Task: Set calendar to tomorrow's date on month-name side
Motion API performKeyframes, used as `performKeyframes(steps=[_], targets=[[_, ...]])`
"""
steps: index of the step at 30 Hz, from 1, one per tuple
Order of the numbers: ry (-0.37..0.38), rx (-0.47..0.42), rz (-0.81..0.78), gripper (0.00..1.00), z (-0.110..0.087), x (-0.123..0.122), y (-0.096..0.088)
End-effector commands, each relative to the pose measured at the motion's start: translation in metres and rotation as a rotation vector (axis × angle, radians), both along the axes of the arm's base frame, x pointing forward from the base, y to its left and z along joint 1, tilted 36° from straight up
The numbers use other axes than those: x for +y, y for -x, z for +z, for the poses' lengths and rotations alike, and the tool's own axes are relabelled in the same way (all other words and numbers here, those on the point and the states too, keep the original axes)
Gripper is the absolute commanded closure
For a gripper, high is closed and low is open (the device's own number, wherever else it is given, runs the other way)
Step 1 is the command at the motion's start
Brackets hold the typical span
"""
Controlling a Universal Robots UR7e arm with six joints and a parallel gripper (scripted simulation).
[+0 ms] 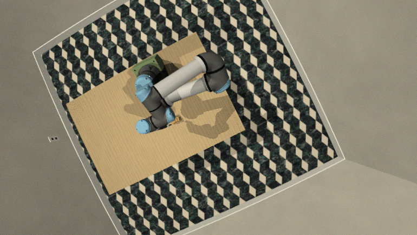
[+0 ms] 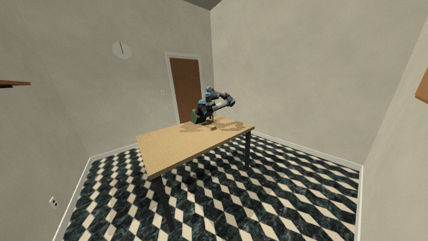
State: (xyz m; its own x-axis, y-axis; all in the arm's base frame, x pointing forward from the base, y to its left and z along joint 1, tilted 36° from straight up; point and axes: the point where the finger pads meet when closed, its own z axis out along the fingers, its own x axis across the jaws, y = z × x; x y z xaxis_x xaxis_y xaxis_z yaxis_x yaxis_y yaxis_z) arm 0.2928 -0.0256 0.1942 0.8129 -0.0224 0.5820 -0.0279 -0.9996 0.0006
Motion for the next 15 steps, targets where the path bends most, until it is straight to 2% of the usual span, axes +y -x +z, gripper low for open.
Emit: performKeyframes(steps=[1,5,15], targets=[[-0.001,0.007,0.002,0.00,-0.006,-0.004,-0.002],[-0.001,0.010,0.002,0.00,-0.011,-0.005,-0.005],[0.000,0.003,0.001,0.00,-0.034,-0.002,-0.025]])
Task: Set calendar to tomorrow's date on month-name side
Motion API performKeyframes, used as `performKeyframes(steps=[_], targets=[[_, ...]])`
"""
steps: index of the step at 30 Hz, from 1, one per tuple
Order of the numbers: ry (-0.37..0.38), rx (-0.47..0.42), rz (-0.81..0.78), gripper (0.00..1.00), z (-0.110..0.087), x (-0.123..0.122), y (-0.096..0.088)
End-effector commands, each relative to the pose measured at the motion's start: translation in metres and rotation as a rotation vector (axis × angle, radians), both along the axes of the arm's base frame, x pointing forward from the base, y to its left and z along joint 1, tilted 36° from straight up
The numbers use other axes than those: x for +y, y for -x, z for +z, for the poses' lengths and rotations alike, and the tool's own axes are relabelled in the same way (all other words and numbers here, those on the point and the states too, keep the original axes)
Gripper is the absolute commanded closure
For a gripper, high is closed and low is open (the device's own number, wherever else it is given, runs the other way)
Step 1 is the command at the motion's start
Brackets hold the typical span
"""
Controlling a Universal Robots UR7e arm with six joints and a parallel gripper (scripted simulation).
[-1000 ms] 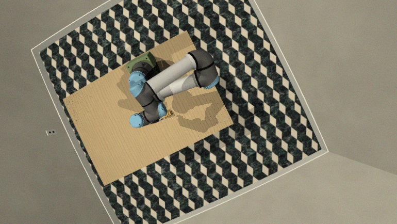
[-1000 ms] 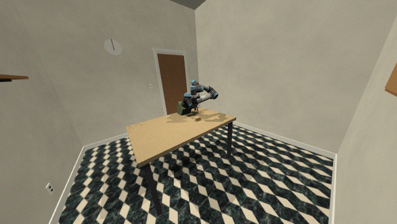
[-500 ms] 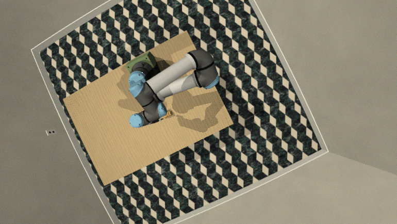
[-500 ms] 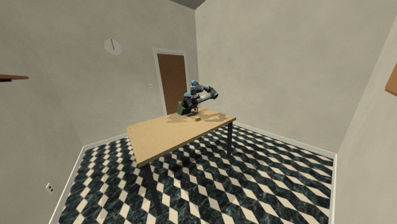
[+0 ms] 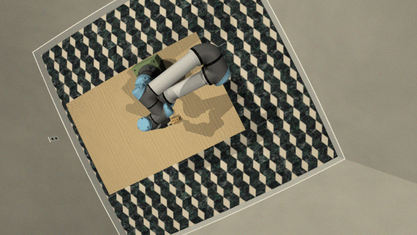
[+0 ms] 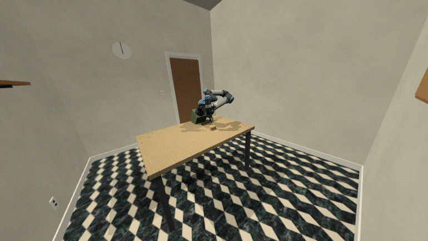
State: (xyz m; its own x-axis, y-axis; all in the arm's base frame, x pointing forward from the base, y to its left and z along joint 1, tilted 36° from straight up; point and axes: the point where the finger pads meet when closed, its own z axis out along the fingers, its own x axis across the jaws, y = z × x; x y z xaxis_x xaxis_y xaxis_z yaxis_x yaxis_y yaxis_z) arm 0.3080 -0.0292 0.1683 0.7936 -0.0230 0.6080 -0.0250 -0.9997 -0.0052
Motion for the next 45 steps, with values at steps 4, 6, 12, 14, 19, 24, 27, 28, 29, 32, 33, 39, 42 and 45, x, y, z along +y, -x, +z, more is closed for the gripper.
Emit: performKeyframes(steps=[4,6,12,14,19,24,27,28,29,32,33,39,42,45], targets=[[0.005,0.032,-0.002,0.00,-0.0105,0.0032,-0.0121],[0.005,0.032,-0.003,0.00,-0.0108,0.0034,-0.0124],[0.005,0.032,-0.003,0.10,-0.0109,0.0035,-0.0126],[0.005,0.032,-0.003,0.10,-0.0109,0.0035,-0.0126],[0.005,0.032,-0.003,0.10,-0.0109,0.0035,-0.0126],[0.005,0.032,-0.003,0.10,-0.0109,0.0035,-0.0126],[0.005,0.032,-0.003,0.10,-0.0109,0.0035,-0.0126],[0.005,0.032,-0.003,0.10,-0.0109,0.0035,-0.0126],[0.005,0.032,-0.003,0.10,-0.0109,0.0035,-0.0126],[0.005,0.032,-0.003,0.10,-0.0109,0.0035,-0.0126],[0.005,0.032,-0.003,0.10,-0.0109,0.0035,-0.0126],[0.005,0.032,-0.003,0.10,-0.0109,0.0035,-0.0126],[0.005,0.032,-0.003,0.10,-0.0109,0.0035,-0.0126],[0.005,0.032,-0.003,0.10,-0.0110,0.0035,-0.0126]])
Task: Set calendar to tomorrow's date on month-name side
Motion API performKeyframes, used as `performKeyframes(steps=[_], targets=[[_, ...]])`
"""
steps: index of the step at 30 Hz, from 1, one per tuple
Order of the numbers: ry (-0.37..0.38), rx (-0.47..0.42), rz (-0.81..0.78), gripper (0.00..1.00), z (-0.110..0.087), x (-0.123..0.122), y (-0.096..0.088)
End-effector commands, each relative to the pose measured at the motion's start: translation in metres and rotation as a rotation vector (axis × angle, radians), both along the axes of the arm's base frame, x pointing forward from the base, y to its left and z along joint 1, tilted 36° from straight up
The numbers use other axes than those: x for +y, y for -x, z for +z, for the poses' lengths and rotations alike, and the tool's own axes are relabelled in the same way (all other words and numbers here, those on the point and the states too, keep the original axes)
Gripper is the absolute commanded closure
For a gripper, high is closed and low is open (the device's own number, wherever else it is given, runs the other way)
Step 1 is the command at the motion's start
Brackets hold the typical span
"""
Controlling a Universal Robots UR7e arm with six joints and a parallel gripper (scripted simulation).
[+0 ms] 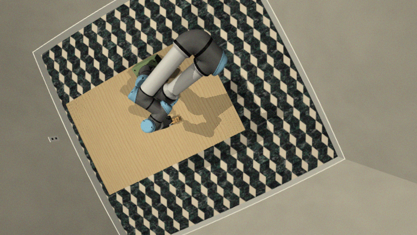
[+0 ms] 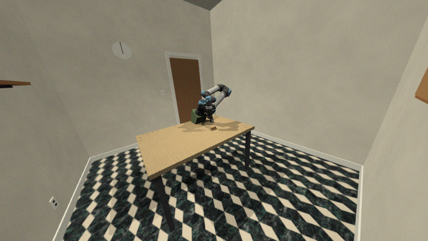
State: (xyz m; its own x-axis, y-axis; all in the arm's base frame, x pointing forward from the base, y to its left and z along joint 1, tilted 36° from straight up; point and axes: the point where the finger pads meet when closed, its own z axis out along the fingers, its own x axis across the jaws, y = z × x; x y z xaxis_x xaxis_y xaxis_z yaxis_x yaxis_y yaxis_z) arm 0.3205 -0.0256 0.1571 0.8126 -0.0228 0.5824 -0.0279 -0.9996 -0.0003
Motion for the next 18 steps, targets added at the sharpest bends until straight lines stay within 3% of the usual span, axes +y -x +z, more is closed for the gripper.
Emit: performKeyframes(steps=[1,18], targets=[[0.001,0.000,0.000,0.10,0.0002,-0.0001,-0.0001],[0.001,0.000,0.000,0.10,-0.0074,-0.0002,-0.0060]])
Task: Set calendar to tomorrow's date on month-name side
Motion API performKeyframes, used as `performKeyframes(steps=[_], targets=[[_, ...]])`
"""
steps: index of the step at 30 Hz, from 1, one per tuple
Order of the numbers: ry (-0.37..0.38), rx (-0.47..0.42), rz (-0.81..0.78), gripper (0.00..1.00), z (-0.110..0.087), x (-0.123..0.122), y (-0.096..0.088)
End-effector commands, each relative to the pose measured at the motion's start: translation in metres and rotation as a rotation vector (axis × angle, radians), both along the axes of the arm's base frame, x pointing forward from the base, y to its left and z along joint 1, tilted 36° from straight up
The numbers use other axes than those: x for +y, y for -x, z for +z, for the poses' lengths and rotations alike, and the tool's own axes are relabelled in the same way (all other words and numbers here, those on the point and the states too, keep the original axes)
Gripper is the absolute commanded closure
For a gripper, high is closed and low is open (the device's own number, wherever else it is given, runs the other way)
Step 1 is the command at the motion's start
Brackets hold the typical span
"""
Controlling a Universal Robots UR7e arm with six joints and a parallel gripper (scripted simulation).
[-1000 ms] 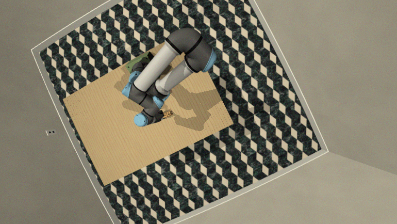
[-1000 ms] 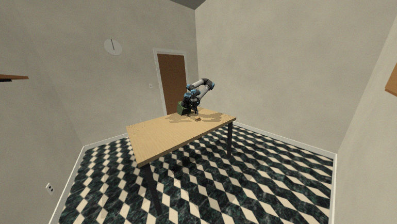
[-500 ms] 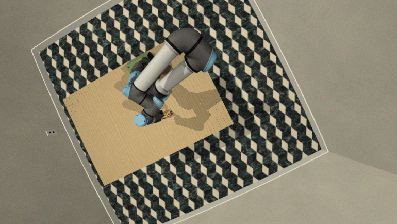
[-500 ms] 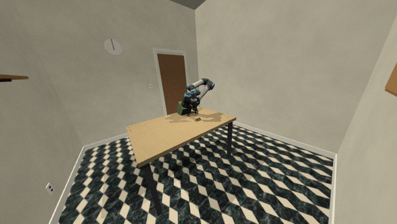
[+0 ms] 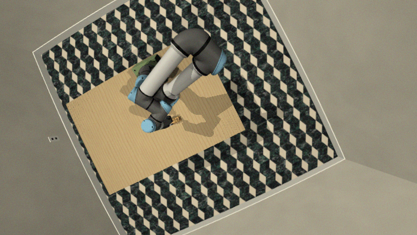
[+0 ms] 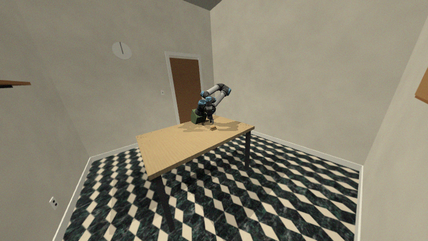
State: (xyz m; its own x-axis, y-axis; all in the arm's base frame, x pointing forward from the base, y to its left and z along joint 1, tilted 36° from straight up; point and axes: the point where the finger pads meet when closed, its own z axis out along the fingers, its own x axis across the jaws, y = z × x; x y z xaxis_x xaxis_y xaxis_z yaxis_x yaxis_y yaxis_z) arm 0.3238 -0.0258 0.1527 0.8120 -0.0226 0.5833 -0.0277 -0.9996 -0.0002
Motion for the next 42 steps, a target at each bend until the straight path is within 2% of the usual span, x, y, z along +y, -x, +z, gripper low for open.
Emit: performKeyframes(steps=[1,25,42], targets=[[0.001,0.001,0.000,0.10,-0.004,0.000,-0.003],[0.001,0.001,0.000,0.10,-0.031,0.000,-0.024],[0.001,0.001,0.000,0.10,-0.038,-0.001,-0.029]])
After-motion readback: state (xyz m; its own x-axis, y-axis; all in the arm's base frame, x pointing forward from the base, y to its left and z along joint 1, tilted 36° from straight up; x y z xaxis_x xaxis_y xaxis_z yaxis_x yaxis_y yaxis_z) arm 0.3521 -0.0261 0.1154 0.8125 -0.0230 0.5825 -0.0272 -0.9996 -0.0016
